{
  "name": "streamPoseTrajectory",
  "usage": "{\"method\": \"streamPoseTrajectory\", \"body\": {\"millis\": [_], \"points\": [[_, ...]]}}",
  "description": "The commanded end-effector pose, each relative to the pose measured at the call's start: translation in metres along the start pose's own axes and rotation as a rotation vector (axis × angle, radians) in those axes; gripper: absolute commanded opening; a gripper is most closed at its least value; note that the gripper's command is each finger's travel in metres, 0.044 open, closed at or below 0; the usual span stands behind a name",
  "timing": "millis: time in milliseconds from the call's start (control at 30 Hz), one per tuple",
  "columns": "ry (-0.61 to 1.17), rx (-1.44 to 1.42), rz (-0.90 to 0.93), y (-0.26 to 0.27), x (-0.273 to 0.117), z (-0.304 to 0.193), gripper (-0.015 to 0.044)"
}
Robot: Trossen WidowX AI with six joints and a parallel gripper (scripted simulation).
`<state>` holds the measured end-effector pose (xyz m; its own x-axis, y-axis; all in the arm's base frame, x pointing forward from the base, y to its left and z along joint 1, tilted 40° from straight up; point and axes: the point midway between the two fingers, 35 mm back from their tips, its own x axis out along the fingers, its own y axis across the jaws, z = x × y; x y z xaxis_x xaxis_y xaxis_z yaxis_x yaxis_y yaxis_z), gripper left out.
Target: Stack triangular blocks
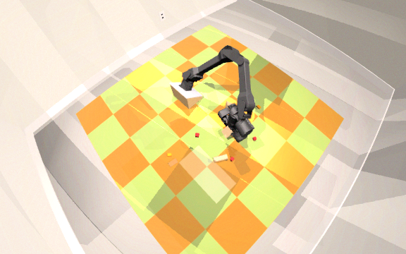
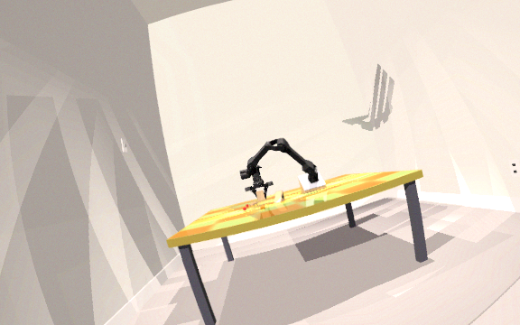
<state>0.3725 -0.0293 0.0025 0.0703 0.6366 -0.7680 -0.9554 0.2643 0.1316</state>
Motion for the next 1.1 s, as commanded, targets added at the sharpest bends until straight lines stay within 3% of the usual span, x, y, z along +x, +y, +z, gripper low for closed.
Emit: {"method": "streamPoseTrajectory", "body": {"millis": [0,533,1067], "points": [[0.004,0.095,0.004,0.001,0.001,-0.001,0.0000],[0.006,0.498,0.006,0.002,0.001,0.000,0.0000],[0.004,0.495,0.005,0.001,0.016,0.000,0.0000]]}}
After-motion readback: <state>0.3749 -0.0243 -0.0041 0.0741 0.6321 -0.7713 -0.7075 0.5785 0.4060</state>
